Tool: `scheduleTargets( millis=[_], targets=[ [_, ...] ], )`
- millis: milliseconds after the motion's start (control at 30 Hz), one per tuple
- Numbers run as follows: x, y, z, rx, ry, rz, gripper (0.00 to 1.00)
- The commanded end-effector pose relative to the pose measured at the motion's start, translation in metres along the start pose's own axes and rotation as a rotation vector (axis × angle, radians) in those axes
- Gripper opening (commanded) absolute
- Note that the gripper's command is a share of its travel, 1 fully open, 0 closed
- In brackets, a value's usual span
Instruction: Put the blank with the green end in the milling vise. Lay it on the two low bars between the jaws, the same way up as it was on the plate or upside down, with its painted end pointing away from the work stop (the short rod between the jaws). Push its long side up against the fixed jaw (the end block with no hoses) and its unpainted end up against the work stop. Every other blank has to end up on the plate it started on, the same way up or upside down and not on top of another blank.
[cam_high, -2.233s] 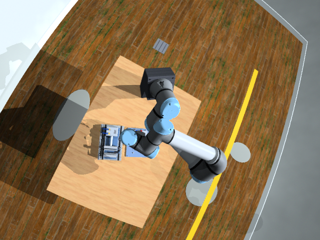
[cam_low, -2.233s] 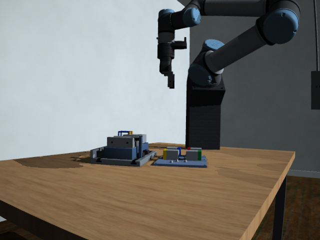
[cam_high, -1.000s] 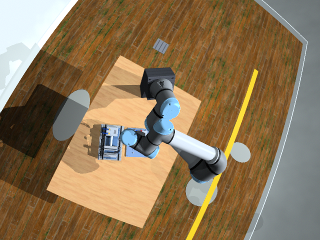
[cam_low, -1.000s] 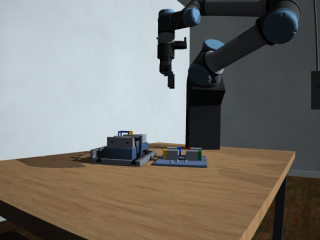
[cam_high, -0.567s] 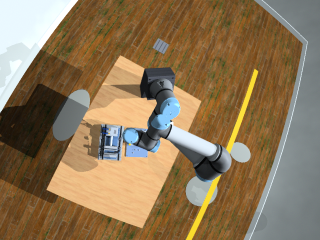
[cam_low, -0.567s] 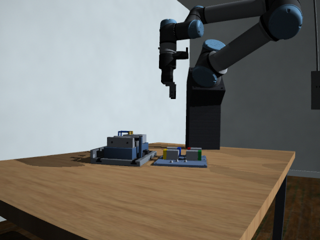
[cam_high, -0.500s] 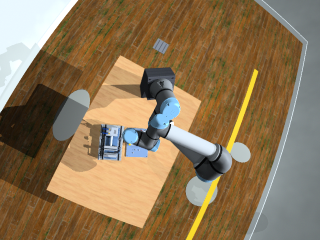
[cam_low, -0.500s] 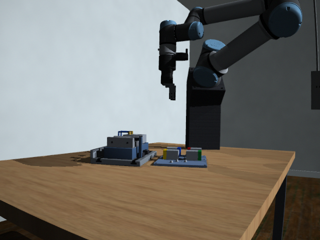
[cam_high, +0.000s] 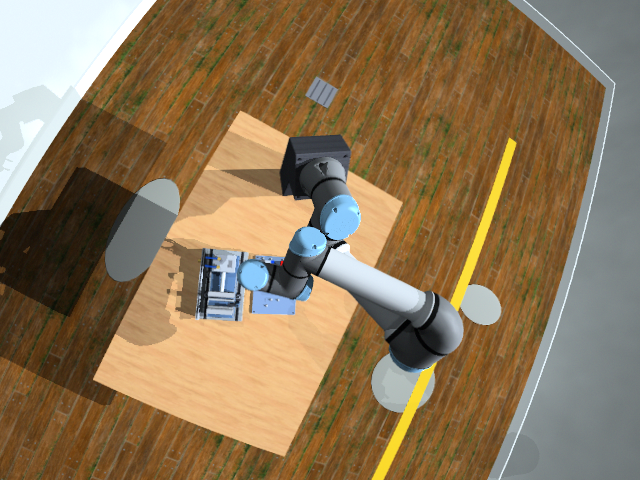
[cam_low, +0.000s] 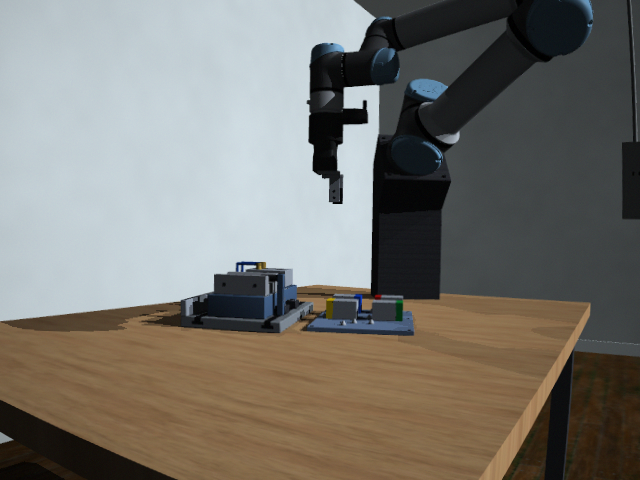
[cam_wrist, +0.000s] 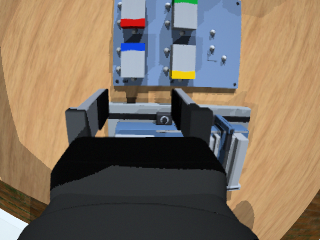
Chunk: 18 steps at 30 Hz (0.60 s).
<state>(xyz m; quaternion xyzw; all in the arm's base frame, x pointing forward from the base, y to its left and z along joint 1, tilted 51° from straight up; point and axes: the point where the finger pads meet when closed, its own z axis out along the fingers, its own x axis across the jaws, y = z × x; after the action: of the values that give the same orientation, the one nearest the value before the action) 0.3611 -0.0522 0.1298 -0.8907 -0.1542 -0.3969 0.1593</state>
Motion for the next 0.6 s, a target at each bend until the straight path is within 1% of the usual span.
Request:
scheduleTargets(
  millis=[0, 567],
  targets=[
    [0.0010, 0.0033, 0.0009, 0.000, -0.002, 0.000, 1.00],
    [0.0001, 0.0004, 0.0005, 0.000, -0.002, 0.000, 1.00]
  ],
)
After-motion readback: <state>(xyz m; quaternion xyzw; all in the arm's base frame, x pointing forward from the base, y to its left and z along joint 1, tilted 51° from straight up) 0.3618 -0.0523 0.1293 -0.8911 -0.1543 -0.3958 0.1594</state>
